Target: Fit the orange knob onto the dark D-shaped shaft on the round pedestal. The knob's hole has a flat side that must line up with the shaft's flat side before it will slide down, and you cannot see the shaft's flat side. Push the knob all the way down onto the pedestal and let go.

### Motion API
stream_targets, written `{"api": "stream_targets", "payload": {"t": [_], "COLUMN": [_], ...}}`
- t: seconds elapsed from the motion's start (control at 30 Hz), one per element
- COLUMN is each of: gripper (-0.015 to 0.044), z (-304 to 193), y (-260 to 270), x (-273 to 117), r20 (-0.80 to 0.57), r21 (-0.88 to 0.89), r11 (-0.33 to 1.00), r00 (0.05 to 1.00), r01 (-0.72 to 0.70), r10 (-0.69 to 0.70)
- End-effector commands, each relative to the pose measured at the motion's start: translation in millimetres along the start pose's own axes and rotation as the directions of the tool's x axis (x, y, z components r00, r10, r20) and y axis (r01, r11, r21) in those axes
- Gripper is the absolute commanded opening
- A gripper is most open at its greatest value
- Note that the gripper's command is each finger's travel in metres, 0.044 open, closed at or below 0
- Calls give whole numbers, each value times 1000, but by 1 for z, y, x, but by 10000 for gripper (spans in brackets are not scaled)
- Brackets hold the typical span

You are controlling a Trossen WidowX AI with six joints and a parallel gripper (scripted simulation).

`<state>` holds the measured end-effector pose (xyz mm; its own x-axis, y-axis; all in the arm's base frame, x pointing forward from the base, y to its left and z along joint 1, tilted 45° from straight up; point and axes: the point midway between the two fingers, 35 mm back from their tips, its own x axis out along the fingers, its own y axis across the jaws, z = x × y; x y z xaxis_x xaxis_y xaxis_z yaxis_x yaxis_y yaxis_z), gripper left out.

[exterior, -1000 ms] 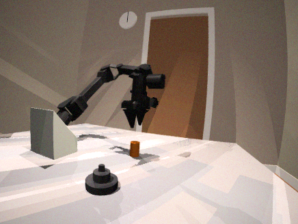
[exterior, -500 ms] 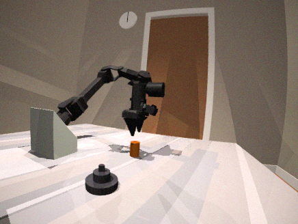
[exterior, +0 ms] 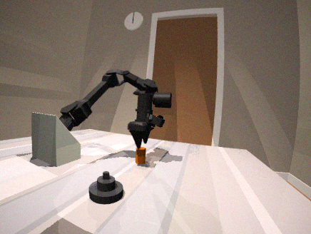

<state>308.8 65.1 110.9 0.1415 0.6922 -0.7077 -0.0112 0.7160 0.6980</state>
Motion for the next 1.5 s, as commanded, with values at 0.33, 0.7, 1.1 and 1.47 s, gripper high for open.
{"api": "stream_targets", "payload": {"t": [0.33,0.7,1.1,1.47], "gripper": [440,440,440,204], "z": [-2,-3,-5,-5], "y": [-1,0,1,1], "x": [26,44,61,62], "r20": [-12,-12,-11,-11], "r21": [11,11,11,11], "r11": [1000,1000,1000,1000], "r00": [1000,1000,1000,1000], "r01": [-4,-5,-8,-9], "r10": [4,5,9,9]}}
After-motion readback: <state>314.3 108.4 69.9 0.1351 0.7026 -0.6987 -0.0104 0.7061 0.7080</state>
